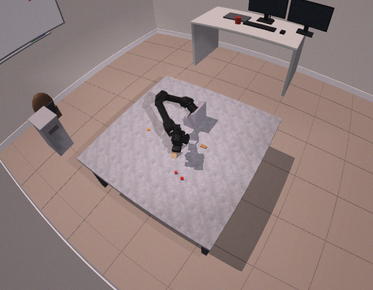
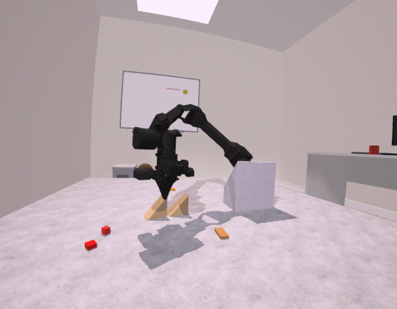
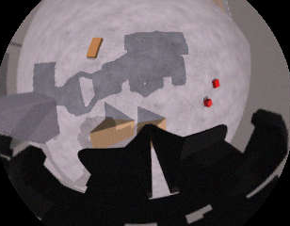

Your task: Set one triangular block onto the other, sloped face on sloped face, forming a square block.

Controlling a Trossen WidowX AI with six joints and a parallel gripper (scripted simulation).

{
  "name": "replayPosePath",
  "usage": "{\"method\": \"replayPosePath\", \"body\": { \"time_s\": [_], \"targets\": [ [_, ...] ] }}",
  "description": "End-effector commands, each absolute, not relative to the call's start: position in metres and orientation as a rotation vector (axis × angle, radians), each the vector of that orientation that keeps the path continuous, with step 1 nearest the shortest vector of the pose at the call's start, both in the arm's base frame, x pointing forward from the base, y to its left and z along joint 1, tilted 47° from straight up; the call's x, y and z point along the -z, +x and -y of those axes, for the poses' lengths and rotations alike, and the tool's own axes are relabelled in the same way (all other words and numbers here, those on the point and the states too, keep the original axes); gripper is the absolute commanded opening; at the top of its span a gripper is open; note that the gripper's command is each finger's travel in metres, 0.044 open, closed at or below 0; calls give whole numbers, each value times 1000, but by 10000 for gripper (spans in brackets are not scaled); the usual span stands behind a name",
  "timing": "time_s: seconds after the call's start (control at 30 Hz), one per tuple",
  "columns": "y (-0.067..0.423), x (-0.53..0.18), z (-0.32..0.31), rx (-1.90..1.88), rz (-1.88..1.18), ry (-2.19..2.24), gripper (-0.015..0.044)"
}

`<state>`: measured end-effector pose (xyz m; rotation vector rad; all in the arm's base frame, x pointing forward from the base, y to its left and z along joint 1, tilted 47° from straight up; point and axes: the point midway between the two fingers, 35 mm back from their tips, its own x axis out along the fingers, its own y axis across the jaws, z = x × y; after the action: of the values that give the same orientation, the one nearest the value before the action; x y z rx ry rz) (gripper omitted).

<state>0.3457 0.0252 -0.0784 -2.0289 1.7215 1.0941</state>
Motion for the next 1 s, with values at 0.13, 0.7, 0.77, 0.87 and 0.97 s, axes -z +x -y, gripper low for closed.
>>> {"method": "replayPosePath", "body": {
  "time_s": [0.13,0.7,0.77,0.87,0.97],
  "targets": [
    [344,89,-14,-1104,-1729,-2023,0],
    [344,108,7,-1103,-1730,-2024,0],
    [344,110,9,-1102,-1731,-2024,0],
    [344,113,13,-1102,-1731,-2025,0],
    [343,116,16,-1102,-1732,-2025,0]
  ]
}}
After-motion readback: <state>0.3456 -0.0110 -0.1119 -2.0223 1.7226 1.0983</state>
